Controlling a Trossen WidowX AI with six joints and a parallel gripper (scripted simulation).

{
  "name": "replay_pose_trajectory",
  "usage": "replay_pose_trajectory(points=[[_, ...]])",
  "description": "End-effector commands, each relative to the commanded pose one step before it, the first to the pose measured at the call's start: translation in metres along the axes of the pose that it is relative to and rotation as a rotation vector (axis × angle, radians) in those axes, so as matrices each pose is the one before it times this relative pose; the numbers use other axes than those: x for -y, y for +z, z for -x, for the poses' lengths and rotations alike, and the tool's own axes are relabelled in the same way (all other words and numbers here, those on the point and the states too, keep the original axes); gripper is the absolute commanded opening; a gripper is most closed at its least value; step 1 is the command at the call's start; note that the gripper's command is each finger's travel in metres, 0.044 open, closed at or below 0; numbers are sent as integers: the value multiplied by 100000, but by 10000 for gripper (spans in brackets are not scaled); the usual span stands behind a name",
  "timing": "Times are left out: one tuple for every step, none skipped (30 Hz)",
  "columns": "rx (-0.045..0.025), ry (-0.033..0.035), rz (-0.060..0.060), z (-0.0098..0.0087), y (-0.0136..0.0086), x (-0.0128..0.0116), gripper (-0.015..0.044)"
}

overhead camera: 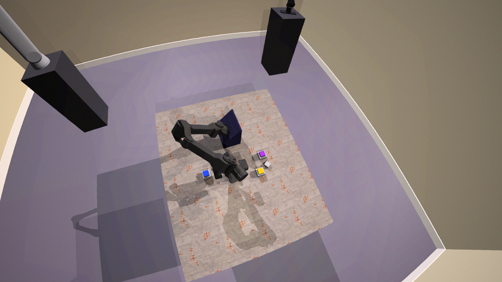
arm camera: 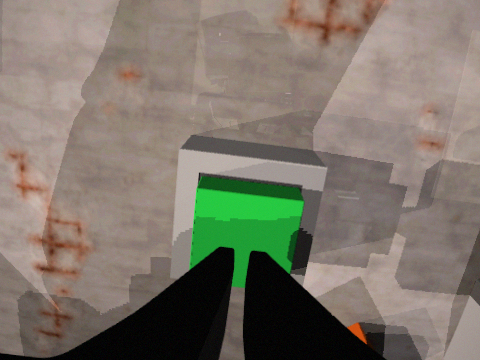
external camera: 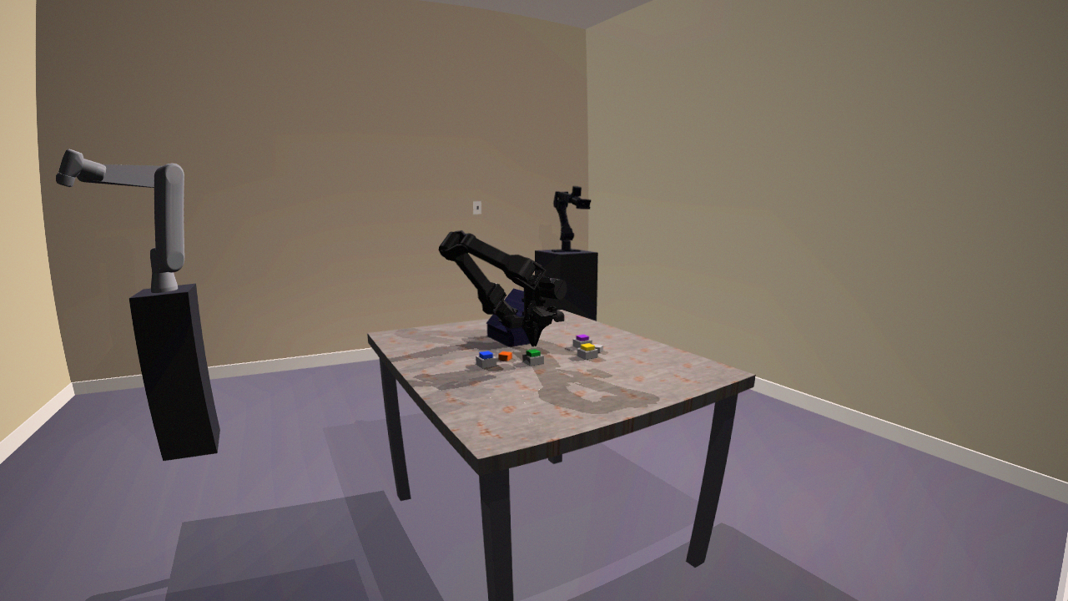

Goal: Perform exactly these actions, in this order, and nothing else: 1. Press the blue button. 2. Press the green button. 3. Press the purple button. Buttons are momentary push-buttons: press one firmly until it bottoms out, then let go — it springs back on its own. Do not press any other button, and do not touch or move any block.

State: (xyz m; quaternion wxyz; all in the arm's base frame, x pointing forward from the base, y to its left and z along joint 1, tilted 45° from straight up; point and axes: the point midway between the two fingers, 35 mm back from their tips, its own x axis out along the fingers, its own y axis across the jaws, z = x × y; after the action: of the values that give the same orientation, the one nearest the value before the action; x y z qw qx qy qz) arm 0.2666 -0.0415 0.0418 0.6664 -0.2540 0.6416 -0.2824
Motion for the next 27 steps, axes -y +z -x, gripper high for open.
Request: replay_pose_trajectory(points=[[-295,-720,522,-715,-117,59,20],[2,-7,-1,-160,-1,2,20],[1,-9,-1,-160,-2,2,20],[1,-11,-1,-160,-3,3,20],[1,-13,-1,-159,-4,4,20],[0,-14,-2,-159,-5,4,20],[0,-16,-2,-159,-6,5,20],[0,-18,-2,-158,-7,5,20],[-1,-19,-2,-158,-8,6,20],[-1,-21,-2,-158,-9,6,20],[-1,-23,-2,-157,-10,7,20],[-1,-20,-2,-127,-8,6,20],[-1,-12,-1,-76,-5,4,20],[0,-2,0,-13,-1,1,20],[0,-2,0,-13,-1,1,20],[0,0,0,0,0,0,20],[0,0,0,0,0,0,20],[0,0,0,0,0,0,20],[0,0,0,0,0,0,20],[0,0,0,0,0,0,20],[0,0,0,0,0,0,20],[0,0,0,0,0,0,20],[0,0,0,0,0,0,20],[0,0,0,0,0,0,20],[0,0,0,0,0,0,20],[0,0,0,0,0,0,20],[0,0,0,0,0,0,20]])
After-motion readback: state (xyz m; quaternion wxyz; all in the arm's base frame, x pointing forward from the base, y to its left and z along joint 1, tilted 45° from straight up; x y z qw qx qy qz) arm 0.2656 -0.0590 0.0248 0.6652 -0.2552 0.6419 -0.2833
